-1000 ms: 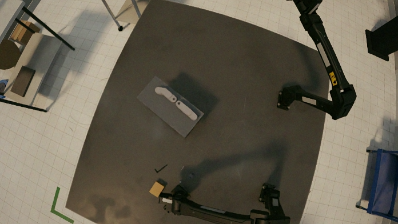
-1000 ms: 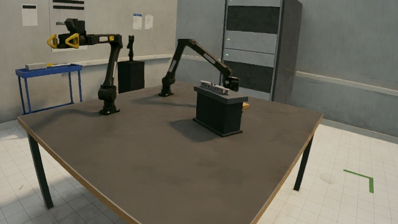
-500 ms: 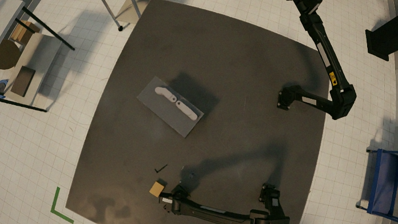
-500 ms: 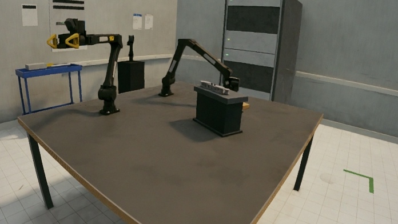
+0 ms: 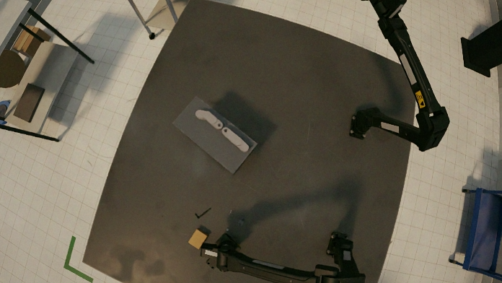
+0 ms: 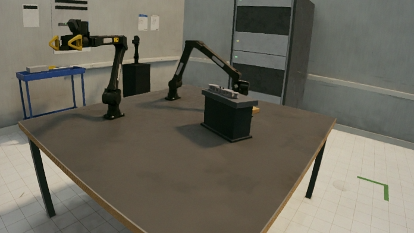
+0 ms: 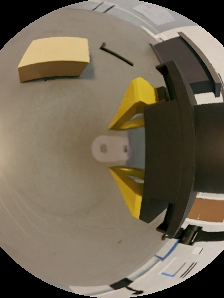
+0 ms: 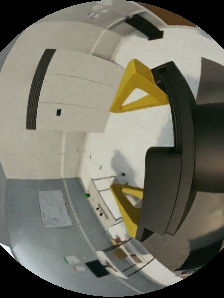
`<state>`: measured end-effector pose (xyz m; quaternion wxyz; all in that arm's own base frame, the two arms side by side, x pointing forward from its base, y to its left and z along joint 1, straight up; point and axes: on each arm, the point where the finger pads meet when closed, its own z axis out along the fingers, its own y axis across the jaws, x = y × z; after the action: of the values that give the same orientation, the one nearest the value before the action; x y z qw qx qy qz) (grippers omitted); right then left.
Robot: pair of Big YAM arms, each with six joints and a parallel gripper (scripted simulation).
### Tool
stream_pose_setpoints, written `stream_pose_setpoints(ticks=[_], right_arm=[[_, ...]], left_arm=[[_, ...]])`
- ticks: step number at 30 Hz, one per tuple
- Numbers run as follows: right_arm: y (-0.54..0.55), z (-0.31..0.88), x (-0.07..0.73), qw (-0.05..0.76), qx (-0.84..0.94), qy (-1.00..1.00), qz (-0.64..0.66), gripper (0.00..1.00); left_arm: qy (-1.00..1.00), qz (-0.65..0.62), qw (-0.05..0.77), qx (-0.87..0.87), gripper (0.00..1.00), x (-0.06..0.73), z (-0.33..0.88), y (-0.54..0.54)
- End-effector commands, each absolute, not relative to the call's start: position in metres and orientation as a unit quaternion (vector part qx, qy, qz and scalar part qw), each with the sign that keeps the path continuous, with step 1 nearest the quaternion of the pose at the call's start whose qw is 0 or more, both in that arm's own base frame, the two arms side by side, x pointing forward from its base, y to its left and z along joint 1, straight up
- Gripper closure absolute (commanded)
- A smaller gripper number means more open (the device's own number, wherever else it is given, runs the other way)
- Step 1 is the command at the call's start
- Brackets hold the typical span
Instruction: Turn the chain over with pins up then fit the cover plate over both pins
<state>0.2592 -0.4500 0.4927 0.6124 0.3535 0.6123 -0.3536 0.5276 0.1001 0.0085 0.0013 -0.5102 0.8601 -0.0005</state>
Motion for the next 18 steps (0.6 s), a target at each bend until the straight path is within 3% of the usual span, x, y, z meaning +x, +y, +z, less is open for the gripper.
stream_pose_setpoints(ticks=[1, 18], right_arm=[[-0.4437, 0.5066, 0.2617, 0.623, 0.345, 0.604, -0.356, 0.00], [-0.4437, 0.5066, 0.2617, 0.623, 0.345, 0.604, -0.356, 0.00]], left_arm=[[0.862, 0.000, -0.004, -0.507, 0.51, 0.5260, -0.0034, 0.0917], [0.862, 0.000, -0.004, -0.507, 0.51, 0.5253, -0.0070, 0.0914]])
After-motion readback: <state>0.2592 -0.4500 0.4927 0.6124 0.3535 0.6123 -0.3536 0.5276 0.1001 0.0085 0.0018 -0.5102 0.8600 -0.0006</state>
